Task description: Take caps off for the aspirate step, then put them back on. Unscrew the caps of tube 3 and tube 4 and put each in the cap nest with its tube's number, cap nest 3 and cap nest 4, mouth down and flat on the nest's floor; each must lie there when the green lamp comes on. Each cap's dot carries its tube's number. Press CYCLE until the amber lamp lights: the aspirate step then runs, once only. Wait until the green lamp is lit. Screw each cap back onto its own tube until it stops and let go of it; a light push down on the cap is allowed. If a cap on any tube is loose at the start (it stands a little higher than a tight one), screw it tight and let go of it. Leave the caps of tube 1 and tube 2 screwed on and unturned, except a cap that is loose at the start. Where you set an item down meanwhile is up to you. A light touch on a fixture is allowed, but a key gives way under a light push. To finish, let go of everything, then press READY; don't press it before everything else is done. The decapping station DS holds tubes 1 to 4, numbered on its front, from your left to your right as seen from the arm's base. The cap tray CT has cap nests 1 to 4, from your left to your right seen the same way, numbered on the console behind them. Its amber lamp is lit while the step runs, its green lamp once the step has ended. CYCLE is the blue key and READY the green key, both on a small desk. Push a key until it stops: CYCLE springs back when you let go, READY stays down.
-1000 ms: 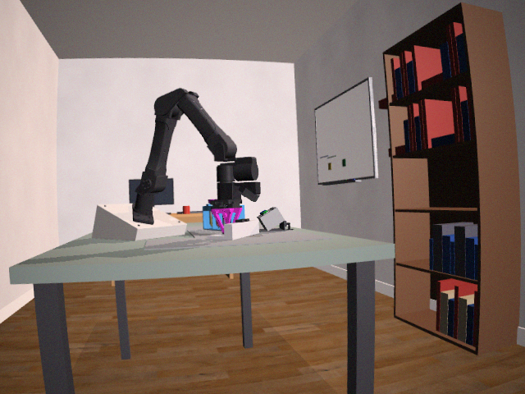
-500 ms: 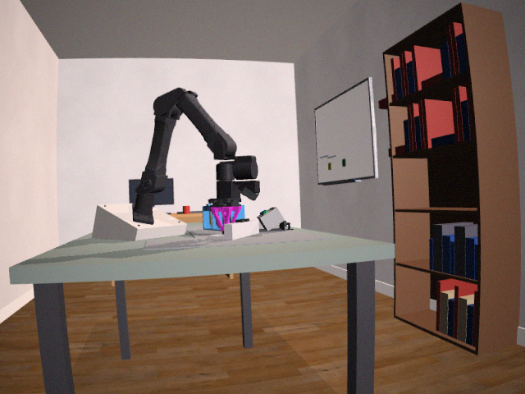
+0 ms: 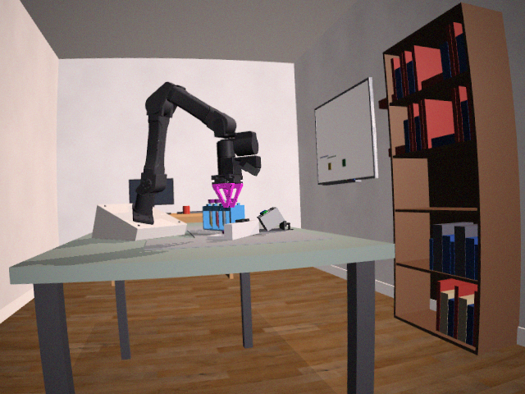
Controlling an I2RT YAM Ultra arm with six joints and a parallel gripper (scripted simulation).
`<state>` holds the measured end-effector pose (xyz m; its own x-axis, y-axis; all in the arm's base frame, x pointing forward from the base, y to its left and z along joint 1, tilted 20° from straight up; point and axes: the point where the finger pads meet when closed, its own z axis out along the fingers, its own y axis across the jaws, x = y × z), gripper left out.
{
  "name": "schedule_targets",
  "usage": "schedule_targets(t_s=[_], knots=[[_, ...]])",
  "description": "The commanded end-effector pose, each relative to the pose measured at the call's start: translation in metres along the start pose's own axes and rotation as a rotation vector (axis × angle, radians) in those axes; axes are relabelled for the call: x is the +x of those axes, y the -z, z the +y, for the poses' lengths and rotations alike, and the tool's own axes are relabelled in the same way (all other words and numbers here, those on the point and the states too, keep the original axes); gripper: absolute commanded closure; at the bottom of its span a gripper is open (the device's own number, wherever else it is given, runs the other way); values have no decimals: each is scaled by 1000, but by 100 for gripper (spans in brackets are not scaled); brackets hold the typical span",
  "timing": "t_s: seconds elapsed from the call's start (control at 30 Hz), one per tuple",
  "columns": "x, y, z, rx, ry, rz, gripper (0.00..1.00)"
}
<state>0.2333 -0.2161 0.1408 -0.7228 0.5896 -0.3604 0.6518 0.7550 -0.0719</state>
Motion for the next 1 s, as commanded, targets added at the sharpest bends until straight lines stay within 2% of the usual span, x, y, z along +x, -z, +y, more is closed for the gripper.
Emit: schedule_targets(t_s=[0.0, 0.03, 0.37, 0.67, 0.8, 0.83, 0.87, 0.93, 0.97], knots=[[5, 17, 0, 1, -2, 13, 53], [5, 17, 0, 1, -2, 13, 53], [4, 65, 0, 1, -2, 13, 53], [4, 65, 0, 1, -2, 13, 53], [15, 65, 31, 1, -336, 13, 51], [15, 65, 31, 1, -336, 13, 51], [18, 65, 39, 2, -411, 14, 51], [18, 65, 39, 2, -419, 13, 51], [21, 65, 47, 2, -503, 14, 51]])
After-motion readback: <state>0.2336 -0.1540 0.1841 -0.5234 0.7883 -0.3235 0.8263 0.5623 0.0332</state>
